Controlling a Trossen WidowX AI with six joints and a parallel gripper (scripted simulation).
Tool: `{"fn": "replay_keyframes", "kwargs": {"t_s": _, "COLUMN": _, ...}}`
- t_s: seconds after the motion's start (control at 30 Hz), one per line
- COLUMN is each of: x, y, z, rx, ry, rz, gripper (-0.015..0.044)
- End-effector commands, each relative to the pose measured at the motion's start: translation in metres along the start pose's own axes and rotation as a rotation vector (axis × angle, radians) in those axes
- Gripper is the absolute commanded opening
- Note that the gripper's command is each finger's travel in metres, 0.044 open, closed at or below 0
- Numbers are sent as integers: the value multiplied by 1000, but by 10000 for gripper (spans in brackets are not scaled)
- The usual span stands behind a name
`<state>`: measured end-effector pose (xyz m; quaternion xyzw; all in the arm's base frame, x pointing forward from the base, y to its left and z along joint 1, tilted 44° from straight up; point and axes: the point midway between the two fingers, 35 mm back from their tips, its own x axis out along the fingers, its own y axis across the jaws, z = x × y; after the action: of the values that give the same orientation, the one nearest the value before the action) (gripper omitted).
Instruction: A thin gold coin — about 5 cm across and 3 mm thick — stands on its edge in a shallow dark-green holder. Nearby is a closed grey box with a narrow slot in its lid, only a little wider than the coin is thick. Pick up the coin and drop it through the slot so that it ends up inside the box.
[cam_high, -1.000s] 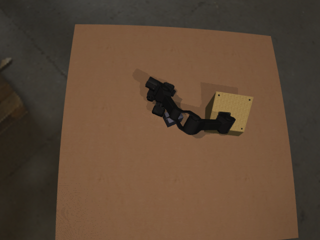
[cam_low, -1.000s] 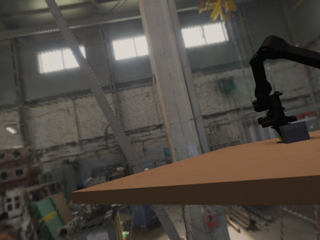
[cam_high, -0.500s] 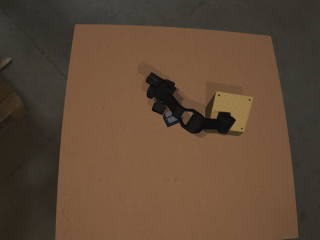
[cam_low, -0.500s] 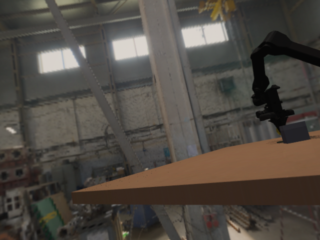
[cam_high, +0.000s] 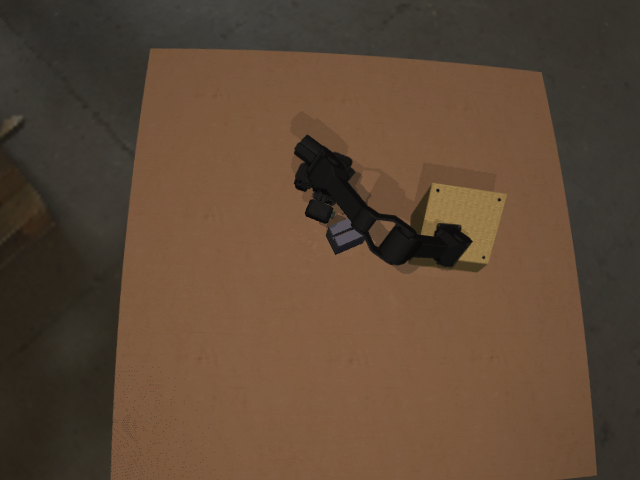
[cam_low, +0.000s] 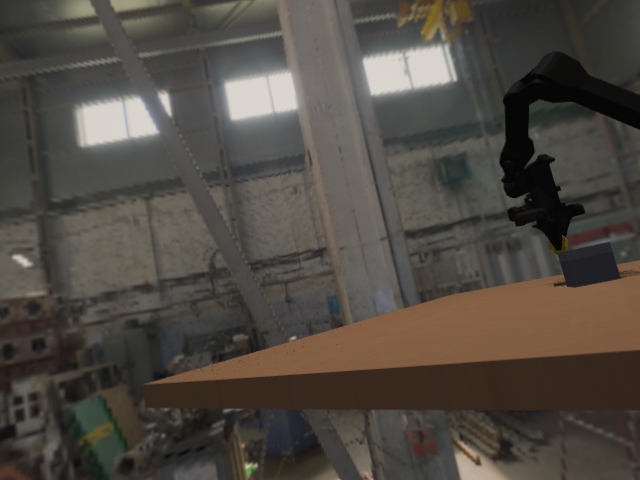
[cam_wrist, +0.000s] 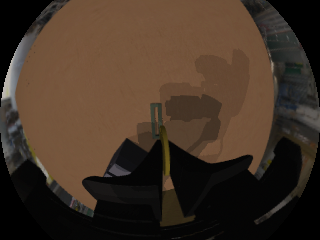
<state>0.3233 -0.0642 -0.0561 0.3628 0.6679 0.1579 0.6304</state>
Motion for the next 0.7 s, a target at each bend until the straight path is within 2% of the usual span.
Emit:
{"fn": "replay_keyframes", "kwargs": {"t_s": 0.0, "x": -10, "y": 0, "z": 0, "rx": -6, "ry": 0, "rz": -6, "gripper": 0}}
{"fn": "replay_keyframes", "kwargs": {"t_s": 0.3, "x": -24, "y": 0, "z": -2, "rx": -29, "ry": 1, "rz": -4, "gripper": 0}}
{"fn": "replay_keyframes", "kwargs": {"t_s": 0.67, "x": -25, "y": 0, "z": 3, "rx": -402, "ry": 2, "rz": -4, "gripper": 0}}
